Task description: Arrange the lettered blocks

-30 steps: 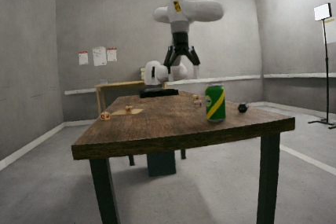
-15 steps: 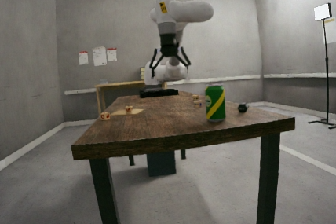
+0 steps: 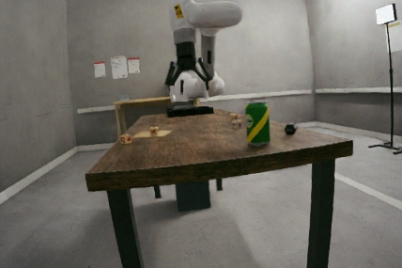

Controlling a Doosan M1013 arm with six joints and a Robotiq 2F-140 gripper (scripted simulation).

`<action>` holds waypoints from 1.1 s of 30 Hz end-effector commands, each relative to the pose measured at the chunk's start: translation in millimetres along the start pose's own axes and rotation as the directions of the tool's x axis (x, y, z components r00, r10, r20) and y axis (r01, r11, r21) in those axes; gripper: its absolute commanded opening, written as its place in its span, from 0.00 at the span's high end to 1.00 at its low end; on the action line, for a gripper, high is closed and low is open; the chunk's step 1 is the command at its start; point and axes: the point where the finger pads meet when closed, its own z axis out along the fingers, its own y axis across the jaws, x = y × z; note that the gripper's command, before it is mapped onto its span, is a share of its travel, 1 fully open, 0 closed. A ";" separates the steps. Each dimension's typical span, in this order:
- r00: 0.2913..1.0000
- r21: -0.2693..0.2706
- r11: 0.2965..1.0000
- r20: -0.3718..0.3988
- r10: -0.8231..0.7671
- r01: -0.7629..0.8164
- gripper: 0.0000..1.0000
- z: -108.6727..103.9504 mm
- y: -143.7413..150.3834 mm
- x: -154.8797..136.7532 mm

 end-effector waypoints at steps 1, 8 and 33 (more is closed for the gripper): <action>0.990 -0.001 0.990 -0.003 0.139 -0.139 0.00 -0.1 16.1 9.0; 0.933 0.000 0.933 -0.003 0.360 -0.360 0.00 2.4 44.1 22.5; 0.464 0.002 0.464 -0.002 0.886 -0.886 0.00 10.5 134.4 59.0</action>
